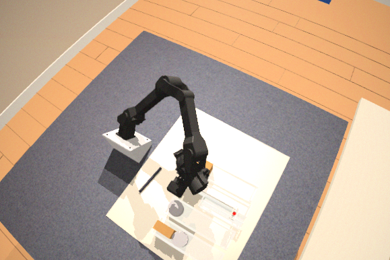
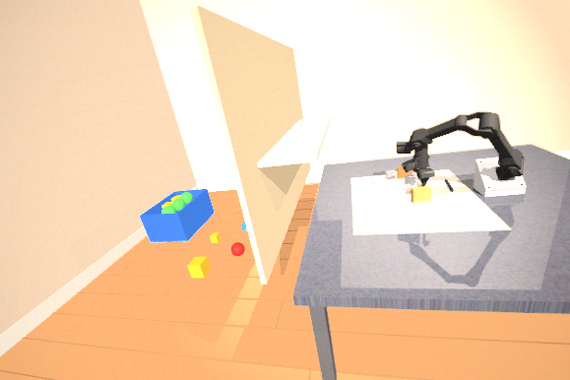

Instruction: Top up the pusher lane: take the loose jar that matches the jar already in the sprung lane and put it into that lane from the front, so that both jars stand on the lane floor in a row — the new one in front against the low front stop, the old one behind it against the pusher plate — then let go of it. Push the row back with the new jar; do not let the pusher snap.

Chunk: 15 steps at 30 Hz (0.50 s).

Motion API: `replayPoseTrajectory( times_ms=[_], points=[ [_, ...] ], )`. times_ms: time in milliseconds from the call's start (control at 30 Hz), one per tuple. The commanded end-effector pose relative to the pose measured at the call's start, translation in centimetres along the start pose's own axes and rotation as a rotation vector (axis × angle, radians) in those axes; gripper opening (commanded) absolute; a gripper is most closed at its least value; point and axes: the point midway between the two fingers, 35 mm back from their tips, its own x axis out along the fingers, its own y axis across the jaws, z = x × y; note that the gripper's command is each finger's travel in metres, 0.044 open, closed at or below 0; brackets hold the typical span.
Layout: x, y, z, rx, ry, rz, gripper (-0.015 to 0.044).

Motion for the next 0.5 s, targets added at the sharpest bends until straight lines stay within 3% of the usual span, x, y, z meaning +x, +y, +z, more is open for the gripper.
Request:
replayPoseTrajectory(
  times_ms=[0,467],
  points=[
    [-0.55,0.14,1.21,-0.018,-0.030,-0.001,0.0000],
    [-0.53,0.25,1.49,-0.018,-0.030,-0.001,0.0000]
  ],
)
